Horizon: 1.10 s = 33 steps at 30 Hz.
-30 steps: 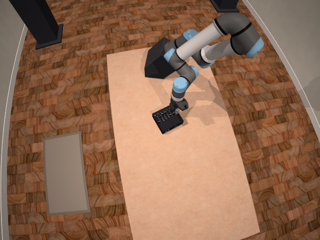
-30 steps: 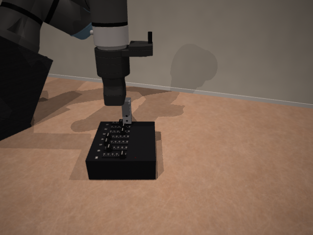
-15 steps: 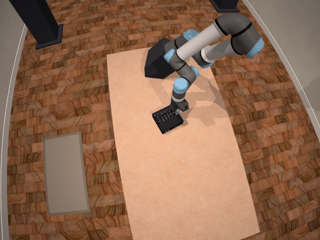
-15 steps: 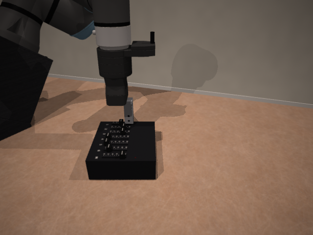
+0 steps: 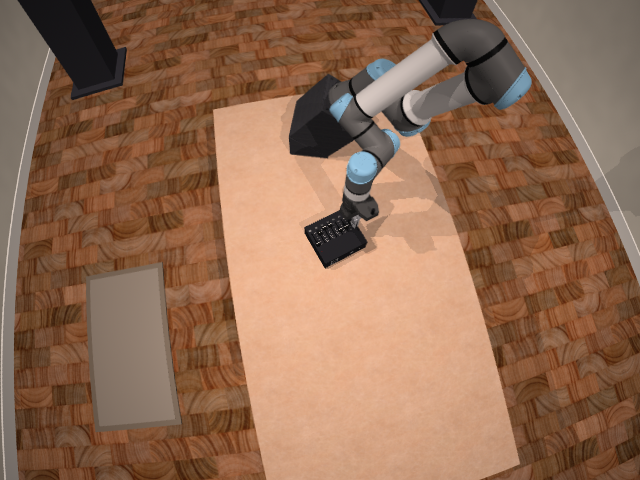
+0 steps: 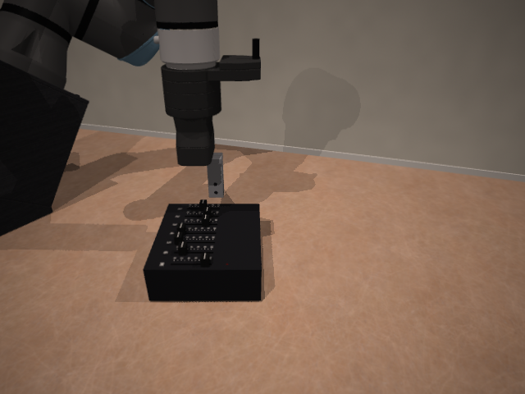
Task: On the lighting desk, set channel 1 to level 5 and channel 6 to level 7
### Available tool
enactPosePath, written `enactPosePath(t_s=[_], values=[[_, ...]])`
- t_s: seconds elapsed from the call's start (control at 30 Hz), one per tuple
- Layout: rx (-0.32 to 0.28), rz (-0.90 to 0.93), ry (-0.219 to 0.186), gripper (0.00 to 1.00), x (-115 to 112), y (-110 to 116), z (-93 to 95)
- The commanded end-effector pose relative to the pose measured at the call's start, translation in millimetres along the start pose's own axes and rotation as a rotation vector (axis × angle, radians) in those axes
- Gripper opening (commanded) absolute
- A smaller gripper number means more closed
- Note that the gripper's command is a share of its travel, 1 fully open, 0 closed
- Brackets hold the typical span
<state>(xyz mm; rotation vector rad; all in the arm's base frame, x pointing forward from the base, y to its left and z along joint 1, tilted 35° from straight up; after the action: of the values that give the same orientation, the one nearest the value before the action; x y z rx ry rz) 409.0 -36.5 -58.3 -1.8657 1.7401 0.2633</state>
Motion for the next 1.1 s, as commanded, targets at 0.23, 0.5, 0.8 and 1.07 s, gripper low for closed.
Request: enactPosePath(t_s=[0.23,0.5,0.8,1.07], values=[[0.0,-0.001,0.0,0.0,0.2,-0.2,-22.6],[0.0,-0.001,0.0,0.0,0.2,-0.2,-22.8],[0.0,0.0,0.0,0.0,0.2,-0.2,-22.8],[0.0,0.022,0.0,0.0,1.5,-0.4,-22.9]])
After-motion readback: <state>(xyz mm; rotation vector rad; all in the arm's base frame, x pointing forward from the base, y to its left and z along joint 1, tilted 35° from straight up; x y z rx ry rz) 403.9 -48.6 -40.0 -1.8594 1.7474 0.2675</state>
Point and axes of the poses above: the point where the finger pads meet when closed, its own z axis out along the fingers, its own x axis across the jaws, y = z × x, the point moved 1 cm from there along -z, back along the fingers, and after that the axes turned 8 degrees about z, right-handed, at the moved point
